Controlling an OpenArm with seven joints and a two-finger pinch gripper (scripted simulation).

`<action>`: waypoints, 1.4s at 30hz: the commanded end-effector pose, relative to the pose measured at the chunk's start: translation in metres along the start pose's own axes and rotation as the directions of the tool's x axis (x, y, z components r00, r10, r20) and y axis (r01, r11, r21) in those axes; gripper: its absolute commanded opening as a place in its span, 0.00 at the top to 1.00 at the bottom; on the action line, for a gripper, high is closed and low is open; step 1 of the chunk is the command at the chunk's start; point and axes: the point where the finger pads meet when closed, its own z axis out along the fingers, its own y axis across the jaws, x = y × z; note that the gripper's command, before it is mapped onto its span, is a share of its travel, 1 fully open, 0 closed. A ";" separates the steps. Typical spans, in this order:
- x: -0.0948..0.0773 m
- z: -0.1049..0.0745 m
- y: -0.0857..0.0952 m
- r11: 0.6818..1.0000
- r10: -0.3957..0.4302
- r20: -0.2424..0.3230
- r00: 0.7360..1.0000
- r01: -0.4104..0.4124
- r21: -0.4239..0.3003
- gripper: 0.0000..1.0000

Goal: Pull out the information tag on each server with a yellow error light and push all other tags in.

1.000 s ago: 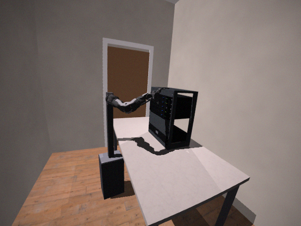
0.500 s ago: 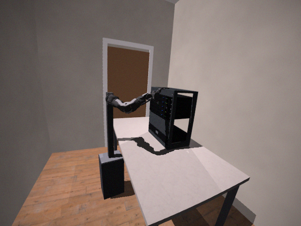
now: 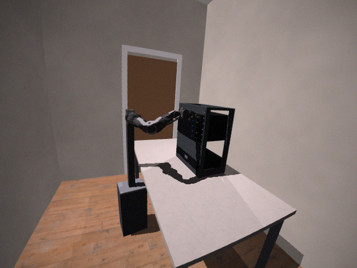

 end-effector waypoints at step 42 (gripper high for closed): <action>0.010 -0.009 -0.026 1.000 -0.004 -0.005 1.000 0.004 0.007 0.90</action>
